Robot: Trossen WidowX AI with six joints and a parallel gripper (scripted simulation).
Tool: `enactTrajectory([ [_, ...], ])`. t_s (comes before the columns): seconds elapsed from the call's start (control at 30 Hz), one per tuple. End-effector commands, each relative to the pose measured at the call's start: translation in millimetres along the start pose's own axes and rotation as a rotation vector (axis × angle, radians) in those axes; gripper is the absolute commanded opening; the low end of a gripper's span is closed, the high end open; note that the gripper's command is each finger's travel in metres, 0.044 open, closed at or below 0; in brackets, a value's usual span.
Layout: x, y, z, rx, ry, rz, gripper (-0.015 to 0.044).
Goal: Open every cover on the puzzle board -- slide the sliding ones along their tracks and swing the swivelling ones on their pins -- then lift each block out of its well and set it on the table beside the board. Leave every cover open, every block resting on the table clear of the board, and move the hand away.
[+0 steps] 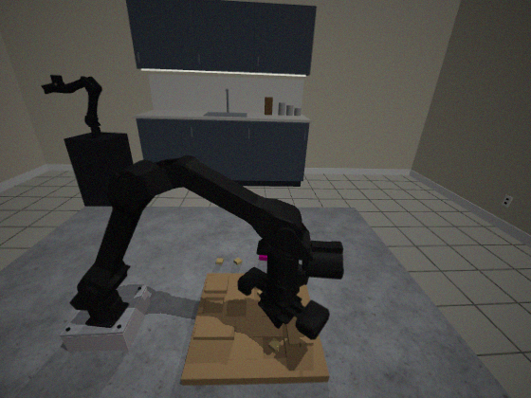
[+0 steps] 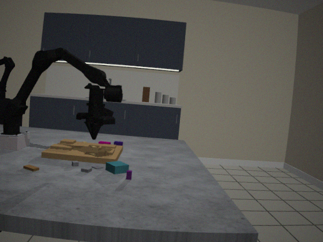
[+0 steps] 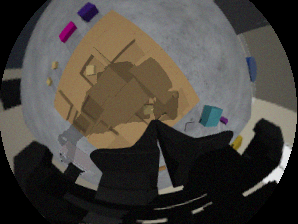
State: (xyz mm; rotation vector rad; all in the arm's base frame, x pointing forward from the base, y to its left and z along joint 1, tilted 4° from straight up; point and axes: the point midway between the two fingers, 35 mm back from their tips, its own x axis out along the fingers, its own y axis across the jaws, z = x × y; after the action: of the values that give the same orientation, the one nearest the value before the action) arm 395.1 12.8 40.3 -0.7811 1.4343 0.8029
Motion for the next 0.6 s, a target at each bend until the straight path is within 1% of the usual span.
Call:
enactTrajectory([
  [0.0, 16, 1, -2, 0.007, 0.01, 0.006, 0.0],
  [0.23, 46, 3, -2, 0.007, 0.01, 0.007, 0.0],
  [0.57, 52, 4, -3, 0.007, 0.01, 0.007, 0.0],
])
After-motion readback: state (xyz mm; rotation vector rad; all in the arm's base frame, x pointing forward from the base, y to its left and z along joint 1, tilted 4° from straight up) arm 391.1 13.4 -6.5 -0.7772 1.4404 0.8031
